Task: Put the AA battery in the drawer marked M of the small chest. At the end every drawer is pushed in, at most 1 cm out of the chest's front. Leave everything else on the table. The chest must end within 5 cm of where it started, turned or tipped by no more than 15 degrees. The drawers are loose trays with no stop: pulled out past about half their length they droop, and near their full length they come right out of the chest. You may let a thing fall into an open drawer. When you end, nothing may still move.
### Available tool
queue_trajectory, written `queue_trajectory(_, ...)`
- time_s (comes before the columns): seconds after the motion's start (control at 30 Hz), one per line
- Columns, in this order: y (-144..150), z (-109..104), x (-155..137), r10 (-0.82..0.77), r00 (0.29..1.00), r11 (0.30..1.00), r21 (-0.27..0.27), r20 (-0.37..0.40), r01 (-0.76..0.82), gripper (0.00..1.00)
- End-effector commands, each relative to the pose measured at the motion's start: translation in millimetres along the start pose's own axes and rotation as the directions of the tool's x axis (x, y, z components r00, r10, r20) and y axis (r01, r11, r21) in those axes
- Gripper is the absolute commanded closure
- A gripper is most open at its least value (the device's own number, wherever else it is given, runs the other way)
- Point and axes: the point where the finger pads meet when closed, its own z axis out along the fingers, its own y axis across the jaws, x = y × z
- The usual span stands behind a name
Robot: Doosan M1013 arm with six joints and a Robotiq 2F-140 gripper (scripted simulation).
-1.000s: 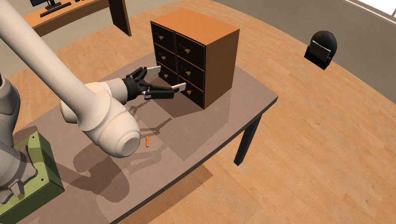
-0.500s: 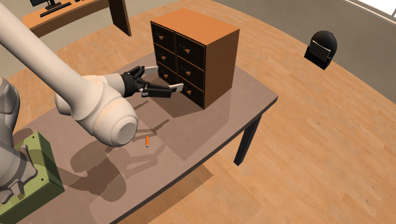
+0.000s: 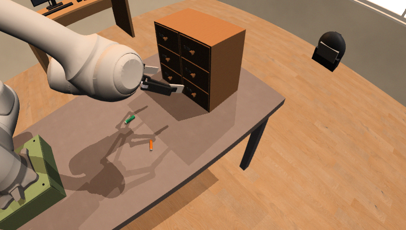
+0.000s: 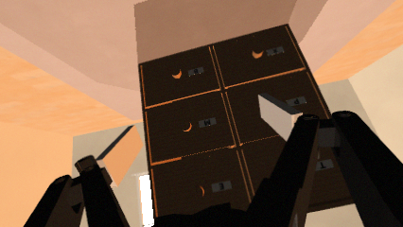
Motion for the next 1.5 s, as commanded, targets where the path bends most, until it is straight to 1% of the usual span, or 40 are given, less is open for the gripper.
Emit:
queue_trajectory(0.0, 2.5, -4.7, -6.0, -0.003, 0.999, 1.0, -0.016, -0.052, 0.002, 0.0)
queue_trajectory(0.03, 2.5, -4.7, -6.0, -0.003, 0.999, 1.0, -0.016, -0.052, 0.002, 0.0)
queue_trajectory(0.23, 3.3, -12.1, -6.7, -0.004, 0.993, 1.0, -0.019, -0.117, 0.001, 0.0)
queue_trajectory(0.53, 2.9, -20.7, -8.0, -0.005, 0.982, 1.0, -0.018, -0.19, 0.002, 0.0)
queue_trajectory(0.6, 2.9, -20.7, -8.0, -0.005, 0.982, 1.0, -0.018, -0.19, 0.002, 0.0)
queue_trajectory(1.1, 2.7, -34.5, -10.4, -0.007, 0.952, 1.0, -0.018, -0.305, 0.002, 0.0)
queue_trajectory(1.17, 2.7, -34.5, -10.4, -0.007, 0.952, 1.0, -0.018, -0.305, 0.002, 0.0)
queue_trajectory(1.3, 2.4, -39.8, -11.0, -0.008, 0.937, 1.0, -0.018, -0.349, 0.002, 0.0)
queue_trajectory(1.47, 2.0, -49.2, -12.2, -0.009, 0.906, 1.0, -0.017, -0.423, 0.002, 0.0)
